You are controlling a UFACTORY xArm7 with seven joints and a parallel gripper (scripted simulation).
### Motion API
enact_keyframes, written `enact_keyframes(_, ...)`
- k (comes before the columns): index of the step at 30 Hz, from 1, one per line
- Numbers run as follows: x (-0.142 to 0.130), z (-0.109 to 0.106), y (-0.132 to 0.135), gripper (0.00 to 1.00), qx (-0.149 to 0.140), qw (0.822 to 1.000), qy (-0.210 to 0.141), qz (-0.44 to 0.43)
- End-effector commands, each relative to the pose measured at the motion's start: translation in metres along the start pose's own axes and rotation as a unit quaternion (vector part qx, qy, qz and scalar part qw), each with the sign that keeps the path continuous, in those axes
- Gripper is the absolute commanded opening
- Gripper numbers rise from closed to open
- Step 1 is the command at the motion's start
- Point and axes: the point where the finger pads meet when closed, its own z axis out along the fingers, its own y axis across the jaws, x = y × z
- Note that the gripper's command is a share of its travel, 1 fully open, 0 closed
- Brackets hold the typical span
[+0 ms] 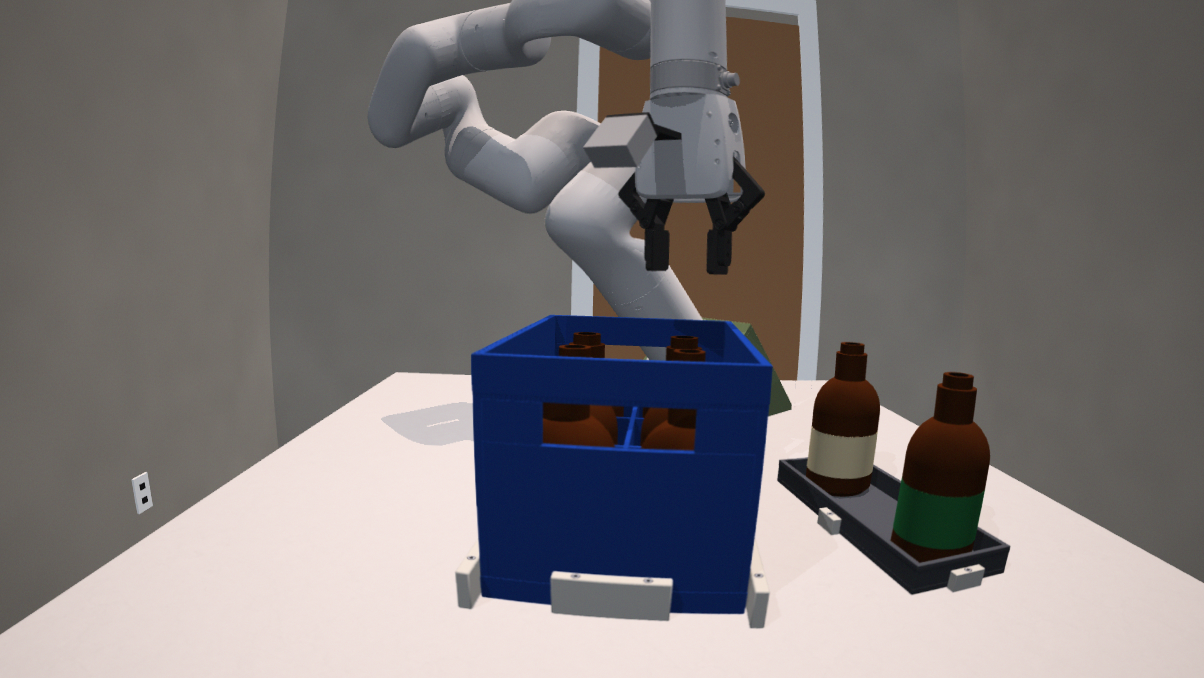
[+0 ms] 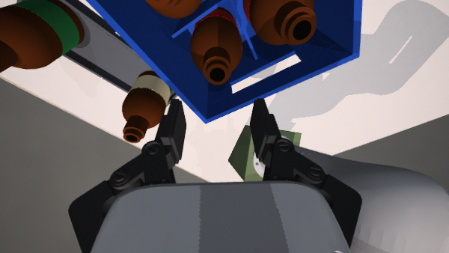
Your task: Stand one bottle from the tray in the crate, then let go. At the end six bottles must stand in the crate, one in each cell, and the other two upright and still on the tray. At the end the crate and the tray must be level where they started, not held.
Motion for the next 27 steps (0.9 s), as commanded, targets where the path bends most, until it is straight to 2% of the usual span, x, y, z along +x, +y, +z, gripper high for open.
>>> enact_keyframes(1,0.0004,-0.0026,-0.0006,0.65,0.001,1.0,0.001,0.0)
enact_keyframes(7,0.0004,-0.0028,-0.0006,0.65,0.001,1.0,0.0,0.0)
enact_keyframes(8,0.0004,-0.0028,-0.0006,0.0,0.001,1.0,0.0,0.0)
enact_keyframes(27,0.0004,-0.0028,-0.0006,0.0,0.001,1.0,0.0,0.0)
